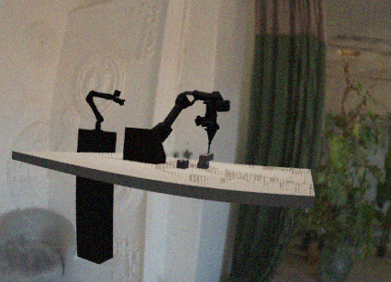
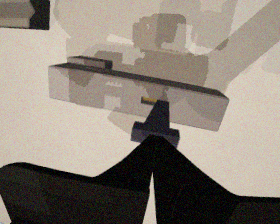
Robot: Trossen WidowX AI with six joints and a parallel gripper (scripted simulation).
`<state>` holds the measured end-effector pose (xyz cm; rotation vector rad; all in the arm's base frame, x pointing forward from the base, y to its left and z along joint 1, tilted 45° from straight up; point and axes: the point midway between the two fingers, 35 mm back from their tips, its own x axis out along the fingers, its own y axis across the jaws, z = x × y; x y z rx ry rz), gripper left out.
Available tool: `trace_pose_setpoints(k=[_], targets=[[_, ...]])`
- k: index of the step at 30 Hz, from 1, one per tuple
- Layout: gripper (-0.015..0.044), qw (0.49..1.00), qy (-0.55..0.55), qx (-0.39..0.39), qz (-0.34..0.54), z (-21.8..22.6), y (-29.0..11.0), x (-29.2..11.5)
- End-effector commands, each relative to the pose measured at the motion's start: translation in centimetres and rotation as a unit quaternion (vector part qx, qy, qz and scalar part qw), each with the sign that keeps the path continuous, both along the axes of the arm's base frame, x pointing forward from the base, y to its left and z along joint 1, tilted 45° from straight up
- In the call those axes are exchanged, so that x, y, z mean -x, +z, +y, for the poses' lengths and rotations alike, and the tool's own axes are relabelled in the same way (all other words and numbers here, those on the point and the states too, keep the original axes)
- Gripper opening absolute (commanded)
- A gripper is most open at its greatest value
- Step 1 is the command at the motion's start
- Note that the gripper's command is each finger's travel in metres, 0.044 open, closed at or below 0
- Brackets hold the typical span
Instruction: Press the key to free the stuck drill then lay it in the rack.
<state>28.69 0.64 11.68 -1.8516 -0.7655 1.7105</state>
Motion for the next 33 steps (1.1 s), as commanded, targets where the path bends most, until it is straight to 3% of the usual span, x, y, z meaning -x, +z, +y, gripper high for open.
trace_pose_setpoints(k=[1,33], targets=[[0.0,1.0,0.012,-0.007,0.019,1.1,-0.9,0.7],[0.0,1.0,0.012,-0.007,0.019,2.3,-1.8,0.7]])
